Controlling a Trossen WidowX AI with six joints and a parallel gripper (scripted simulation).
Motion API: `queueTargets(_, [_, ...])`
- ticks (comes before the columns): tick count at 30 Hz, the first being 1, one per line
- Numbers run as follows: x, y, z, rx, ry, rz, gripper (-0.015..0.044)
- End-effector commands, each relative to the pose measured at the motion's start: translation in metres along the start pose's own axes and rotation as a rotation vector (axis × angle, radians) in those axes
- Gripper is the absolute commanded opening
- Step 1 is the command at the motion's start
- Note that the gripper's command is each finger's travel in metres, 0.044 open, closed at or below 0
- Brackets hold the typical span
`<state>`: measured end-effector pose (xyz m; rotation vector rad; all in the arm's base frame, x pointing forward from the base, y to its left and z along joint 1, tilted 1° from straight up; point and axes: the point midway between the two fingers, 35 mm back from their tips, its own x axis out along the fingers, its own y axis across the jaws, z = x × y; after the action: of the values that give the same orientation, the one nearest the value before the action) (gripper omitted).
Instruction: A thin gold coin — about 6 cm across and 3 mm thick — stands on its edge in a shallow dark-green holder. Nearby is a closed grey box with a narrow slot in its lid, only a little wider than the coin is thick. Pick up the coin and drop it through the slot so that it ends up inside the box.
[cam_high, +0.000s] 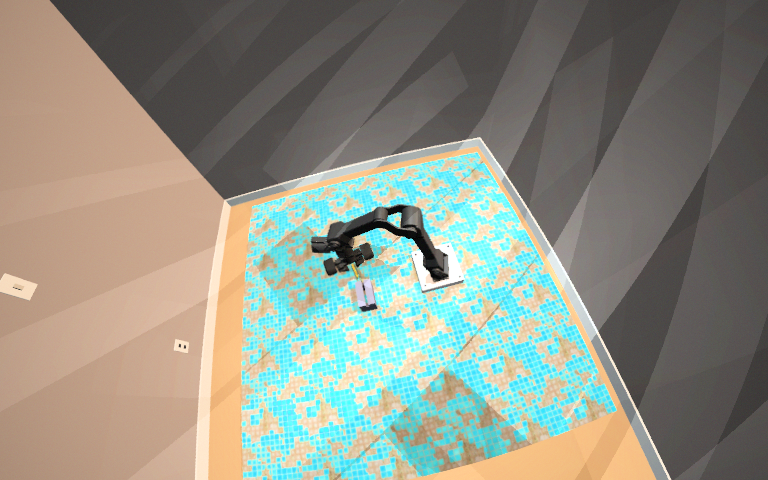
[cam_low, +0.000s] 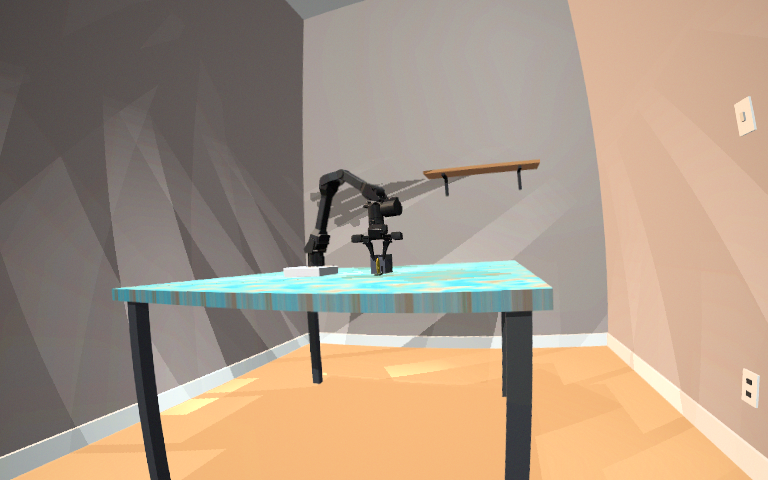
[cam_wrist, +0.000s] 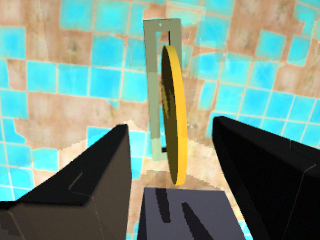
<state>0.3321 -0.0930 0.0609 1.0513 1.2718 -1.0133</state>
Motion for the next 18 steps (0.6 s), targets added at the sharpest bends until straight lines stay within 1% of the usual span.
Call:
queueTargets(1, [0.011,-0.001,-0.001,0.002,0.008,-0.009,0.0161])
queueTargets(18, [0.038,-0.003,-0.003,0.002,0.009,-0.010,0.0161])
